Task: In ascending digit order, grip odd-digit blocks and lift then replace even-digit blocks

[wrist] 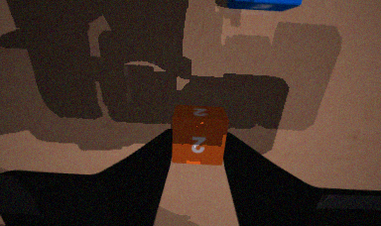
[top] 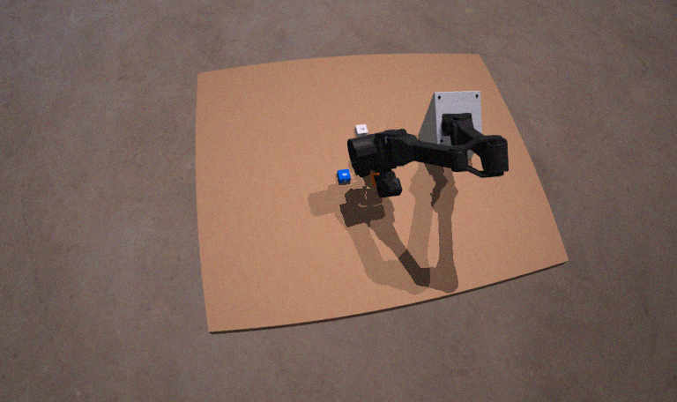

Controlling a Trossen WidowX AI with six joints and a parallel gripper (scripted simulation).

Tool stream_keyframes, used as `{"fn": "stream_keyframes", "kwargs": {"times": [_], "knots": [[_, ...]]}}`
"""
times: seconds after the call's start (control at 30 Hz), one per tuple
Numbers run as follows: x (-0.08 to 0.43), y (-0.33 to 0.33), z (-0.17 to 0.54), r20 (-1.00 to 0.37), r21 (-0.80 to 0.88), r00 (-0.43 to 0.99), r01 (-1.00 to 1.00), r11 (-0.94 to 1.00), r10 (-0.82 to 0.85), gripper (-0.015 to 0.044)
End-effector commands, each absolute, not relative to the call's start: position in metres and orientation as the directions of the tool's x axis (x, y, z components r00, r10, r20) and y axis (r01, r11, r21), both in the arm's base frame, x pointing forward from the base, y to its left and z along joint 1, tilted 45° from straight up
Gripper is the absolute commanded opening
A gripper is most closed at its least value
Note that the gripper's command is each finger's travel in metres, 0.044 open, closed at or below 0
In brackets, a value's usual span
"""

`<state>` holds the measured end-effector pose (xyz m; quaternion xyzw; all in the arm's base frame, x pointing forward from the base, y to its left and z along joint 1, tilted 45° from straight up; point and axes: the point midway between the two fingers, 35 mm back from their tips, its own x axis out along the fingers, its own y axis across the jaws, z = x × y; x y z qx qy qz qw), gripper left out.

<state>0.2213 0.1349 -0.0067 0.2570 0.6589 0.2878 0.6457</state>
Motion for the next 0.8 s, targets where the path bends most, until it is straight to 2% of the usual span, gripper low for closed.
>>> {"fn": "stream_keyframes", "kwargs": {"times": [0.0,0.77], "knots": [[0.2232,0.1318,-0.0015,-0.701,0.713,-0.028,-0.041,0.700,0.713,0.0120],[0.2231,0.1357,-0.0053,-0.701,0.713,-0.028,-0.041,0.700,0.713,0.0120]]}}
